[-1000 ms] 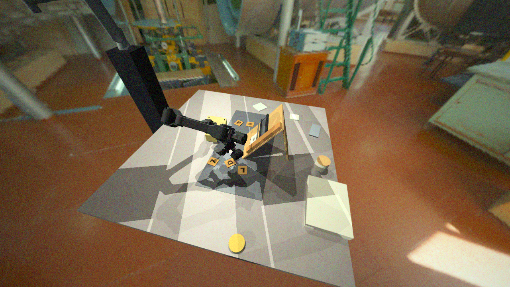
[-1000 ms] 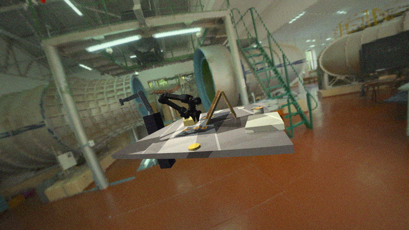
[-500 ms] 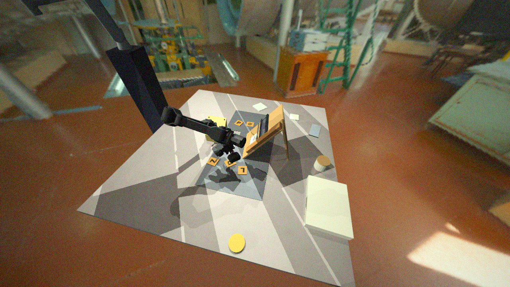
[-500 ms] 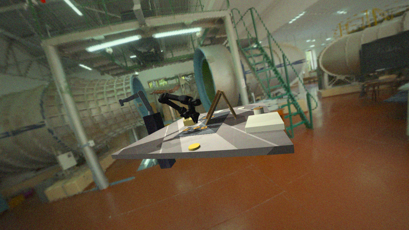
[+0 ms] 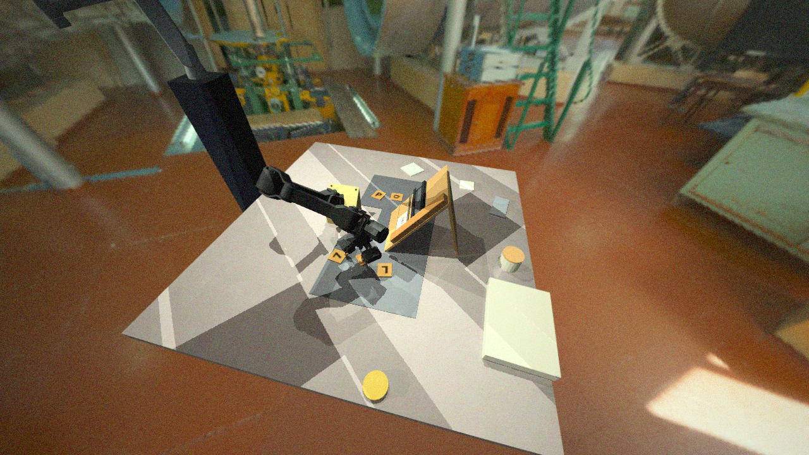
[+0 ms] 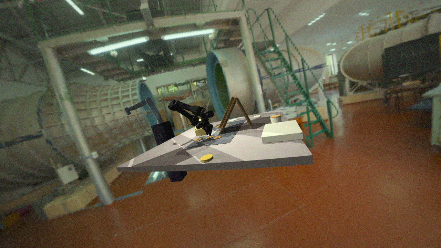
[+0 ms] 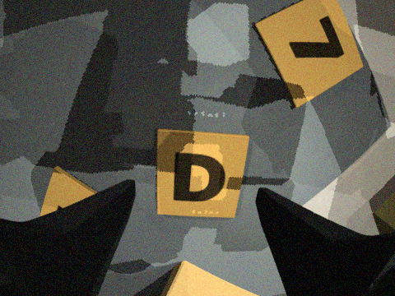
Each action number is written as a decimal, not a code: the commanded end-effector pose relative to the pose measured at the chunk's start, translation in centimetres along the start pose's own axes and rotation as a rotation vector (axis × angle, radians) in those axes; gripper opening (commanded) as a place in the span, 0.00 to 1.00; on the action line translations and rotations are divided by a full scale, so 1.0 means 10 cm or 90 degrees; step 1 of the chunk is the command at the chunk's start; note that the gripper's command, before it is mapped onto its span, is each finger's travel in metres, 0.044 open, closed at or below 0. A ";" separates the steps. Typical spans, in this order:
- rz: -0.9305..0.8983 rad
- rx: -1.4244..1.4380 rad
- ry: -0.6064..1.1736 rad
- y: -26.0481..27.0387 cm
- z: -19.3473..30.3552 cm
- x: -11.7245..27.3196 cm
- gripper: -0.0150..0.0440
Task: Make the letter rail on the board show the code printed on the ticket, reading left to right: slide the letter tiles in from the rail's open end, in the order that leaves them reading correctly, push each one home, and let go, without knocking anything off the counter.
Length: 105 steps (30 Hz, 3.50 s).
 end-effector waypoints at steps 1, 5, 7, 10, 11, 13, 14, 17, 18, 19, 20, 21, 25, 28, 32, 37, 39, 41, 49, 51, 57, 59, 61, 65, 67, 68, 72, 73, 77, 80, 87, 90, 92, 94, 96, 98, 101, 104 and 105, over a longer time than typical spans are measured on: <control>0.003 0.005 0.002 -0.02 0.00 -0.02 0.83; 0.003 0.005 0.002 -0.02 0.00 -0.02 0.83; 0.003 0.005 0.002 -0.02 0.01 -0.04 0.83; 0.003 0.005 0.002 -0.02 0.01 -0.08 0.83; 0.003 0.005 0.002 -0.02 0.01 -0.10 0.83; 0.003 0.005 0.002 -0.02 0.01 -0.13 0.83; 0.003 0.005 0.002 -0.02 0.01 -0.15 0.83; 0.002 0.005 0.002 -0.02 0.00 -0.19 0.83; 0.002 0.005 0.002 -0.02 0.00 -0.20 0.83; 0.002 0.005 0.002 -0.02 0.00 -0.20 0.83; 0.002 0.005 0.002 -0.02 0.00 -0.20 0.83; 0.002 0.005 0.002 -0.02 0.00 -0.20 0.83; 0.002 0.005 0.002 -0.02 0.00 -0.20 0.83; 0.002 0.005 0.002 -0.02 0.00 -0.20 0.83; 0.002 0.005 0.002 -0.02 0.00 -0.20 0.81; 0.002 0.005 0.002 -0.02 0.00 -0.20 0.75; 0.002 0.005 0.002 -0.02 0.00 -0.20 0.73; 0.002 0.005 0.002 -0.02 0.00 -0.20 0.71; 0.002 0.005 0.002 -0.02 0.00 -0.17 0.52; 0.002 0.005 0.002 -0.02 -0.01 -0.16 0.43; 0.002 0.005 0.002 -0.04 -0.01 -0.14 0.25; 0.002 0.005 0.002 -0.04 -0.01 -0.13 0.25; 0.002 0.005 0.002 -0.05 -0.01 -0.12 0.25; 0.003 0.005 0.002 -0.06 0.00 -0.10 0.25; 0.003 0.005 0.002 -0.07 0.00 -0.09 0.25; 0.003 0.005 0.002 -0.07 0.00 -0.09 0.25; 0.003 0.005 0.002 -0.08 0.00 -0.07 0.25; 0.003 0.005 0.002 -0.08 0.00 -0.07 0.25; 0.003 0.005 0.002 -0.09 0.01 -0.05 0.25; 0.003 0.005 0.002 -0.10 0.01 -0.04 0.25; 0.003 0.005 0.002 -0.11 0.01 -0.01 0.25; 0.003 0.005 0.002 -0.12 0.01 0.01 0.25; 0.003 0.005 0.002 -0.12 0.01 0.02 0.25; 0.003 0.005 0.002 -0.13 0.01 0.02 0.25; 0.003 0.005 0.002 -0.13 0.01 0.03 0.25; 0.003 0.005 0.002 -0.14 0.01 0.04 0.25; 0.003 0.005 0.002 -0.14 0.02 0.05 0.25; 0.003 0.005 0.002 -0.15 0.02 0.06 0.25; 0.003 0.005 0.002 -0.15 0.02 0.07 0.25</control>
Point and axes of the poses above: the point midway between the two fingers, 35 mm back from their tips, its own x axis back along the fingers, its own y axis across the jaws, z = x × y, the point moved 4 cm from there along x, back along the fingers, and after that the axes turned 4 degrees about -x, right-handed, at the moved point
